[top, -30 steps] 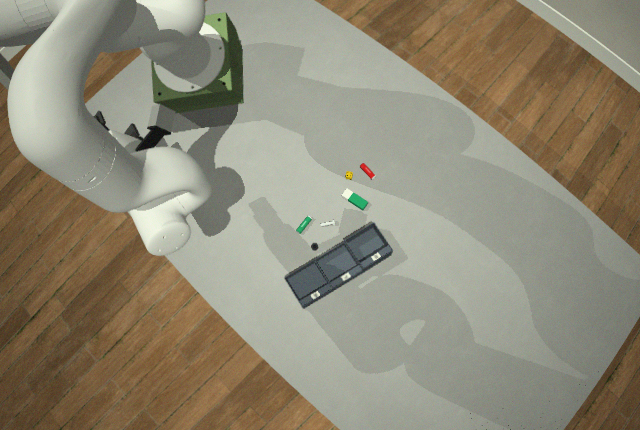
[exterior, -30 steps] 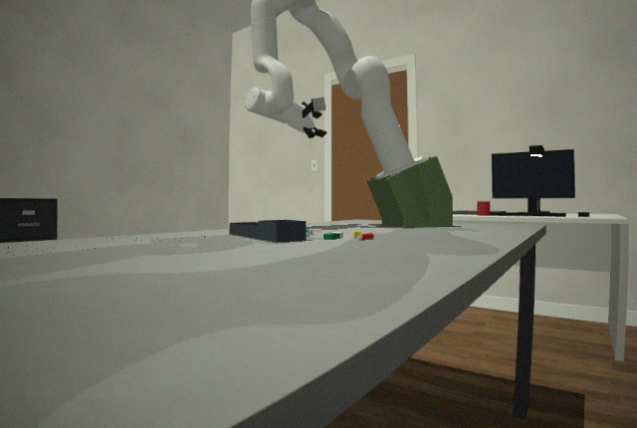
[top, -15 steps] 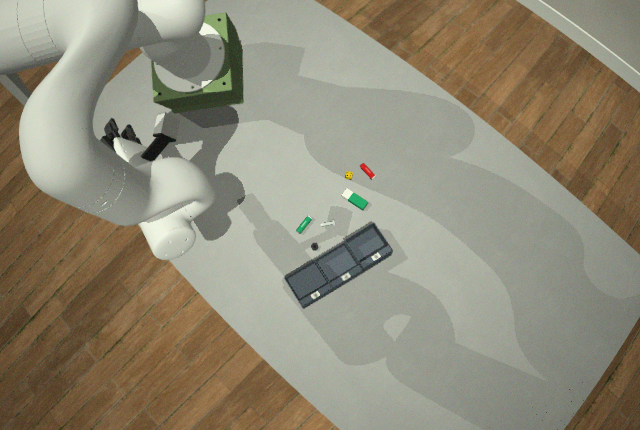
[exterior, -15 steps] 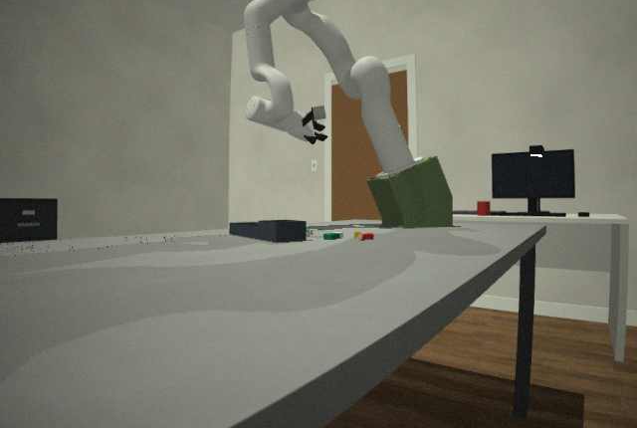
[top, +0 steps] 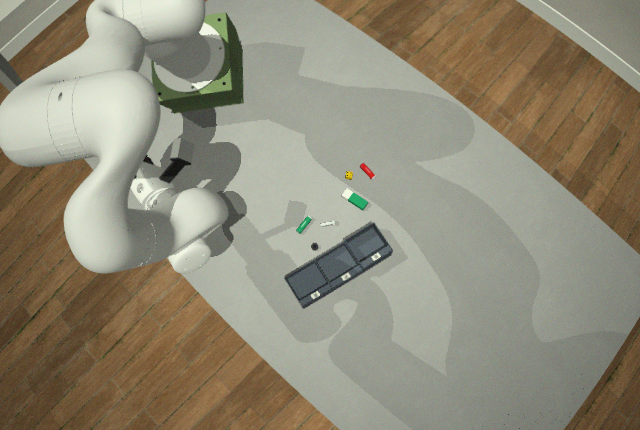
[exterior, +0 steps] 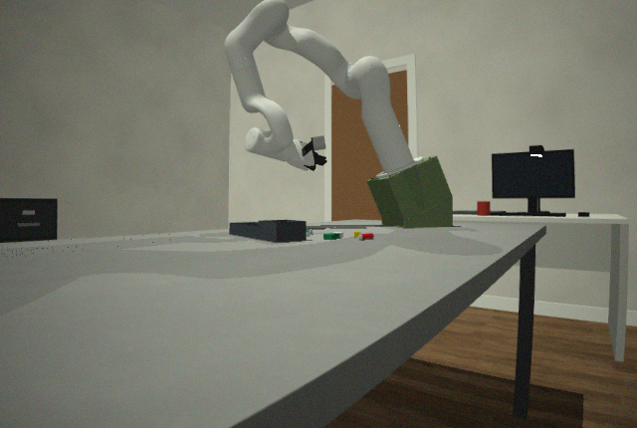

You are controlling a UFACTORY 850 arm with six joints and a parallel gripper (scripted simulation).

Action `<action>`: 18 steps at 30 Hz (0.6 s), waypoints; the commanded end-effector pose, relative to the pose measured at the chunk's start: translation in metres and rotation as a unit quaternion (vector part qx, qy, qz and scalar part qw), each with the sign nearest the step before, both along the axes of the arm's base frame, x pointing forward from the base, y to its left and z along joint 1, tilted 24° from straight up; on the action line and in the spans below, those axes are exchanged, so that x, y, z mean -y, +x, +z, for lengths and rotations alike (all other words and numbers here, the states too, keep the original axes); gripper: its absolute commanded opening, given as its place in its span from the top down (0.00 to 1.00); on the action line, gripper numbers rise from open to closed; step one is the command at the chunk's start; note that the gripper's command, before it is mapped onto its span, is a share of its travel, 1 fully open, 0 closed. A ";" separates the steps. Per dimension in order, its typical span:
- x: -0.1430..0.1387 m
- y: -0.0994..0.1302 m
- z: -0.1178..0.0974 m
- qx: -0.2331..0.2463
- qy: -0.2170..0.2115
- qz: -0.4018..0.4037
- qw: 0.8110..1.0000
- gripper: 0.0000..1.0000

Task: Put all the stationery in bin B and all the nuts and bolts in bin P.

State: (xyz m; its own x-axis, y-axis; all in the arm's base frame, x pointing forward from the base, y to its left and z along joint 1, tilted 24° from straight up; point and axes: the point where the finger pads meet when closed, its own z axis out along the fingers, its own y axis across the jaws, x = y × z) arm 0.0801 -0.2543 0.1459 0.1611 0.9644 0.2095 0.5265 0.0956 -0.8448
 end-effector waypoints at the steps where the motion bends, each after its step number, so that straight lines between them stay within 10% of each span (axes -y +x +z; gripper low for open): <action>1: 0.009 0.007 -0.026 -0.001 0.000 0.000 1.000 0.93; 18: 0.025 0.058 -0.029 0.037 -0.234 -0.012 0.971 0.93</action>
State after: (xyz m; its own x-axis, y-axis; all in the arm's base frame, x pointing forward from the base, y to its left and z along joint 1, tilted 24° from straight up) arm 0.1291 -0.2765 0.1182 0.1783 0.9761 -0.1243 0.5703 -0.2055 -0.7953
